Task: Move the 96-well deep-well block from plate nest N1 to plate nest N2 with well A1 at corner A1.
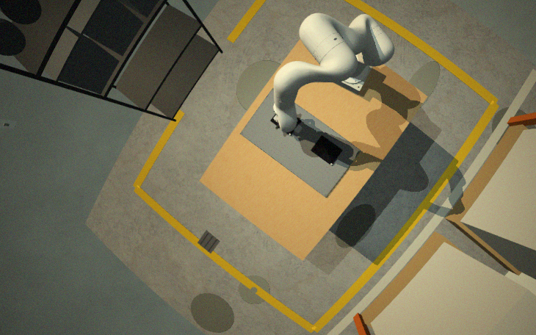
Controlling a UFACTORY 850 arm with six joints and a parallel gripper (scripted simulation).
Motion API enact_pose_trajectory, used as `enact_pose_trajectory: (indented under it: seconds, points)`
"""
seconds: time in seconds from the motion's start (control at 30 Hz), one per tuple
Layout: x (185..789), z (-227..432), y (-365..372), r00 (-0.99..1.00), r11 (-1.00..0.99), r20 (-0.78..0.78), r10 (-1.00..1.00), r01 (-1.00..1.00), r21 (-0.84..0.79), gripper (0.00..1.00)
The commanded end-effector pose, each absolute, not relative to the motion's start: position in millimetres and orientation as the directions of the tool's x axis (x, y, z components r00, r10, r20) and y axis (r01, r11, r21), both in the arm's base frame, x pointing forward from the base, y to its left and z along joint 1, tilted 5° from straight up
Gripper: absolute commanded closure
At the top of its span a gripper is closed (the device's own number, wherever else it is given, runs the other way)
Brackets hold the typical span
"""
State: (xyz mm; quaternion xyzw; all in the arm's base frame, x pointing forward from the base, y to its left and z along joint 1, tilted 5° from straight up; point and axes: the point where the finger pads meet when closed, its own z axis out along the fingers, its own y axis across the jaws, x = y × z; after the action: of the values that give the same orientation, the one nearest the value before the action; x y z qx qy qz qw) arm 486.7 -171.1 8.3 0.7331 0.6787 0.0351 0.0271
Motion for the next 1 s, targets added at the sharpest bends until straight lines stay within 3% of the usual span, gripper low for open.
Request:
enact_pose_trajectory:
  seconds: [0.0, 0.97]
  points:
    - [487.4, 8.9, -171.3, 0.076, -0.077, 0.015, 0.997, 0.993, 0.089, 1.00]
    - [487.7, 5.5, -171.3, 0.076, -0.077, 0.015, 0.997, 0.993, 0.089, 1.00]
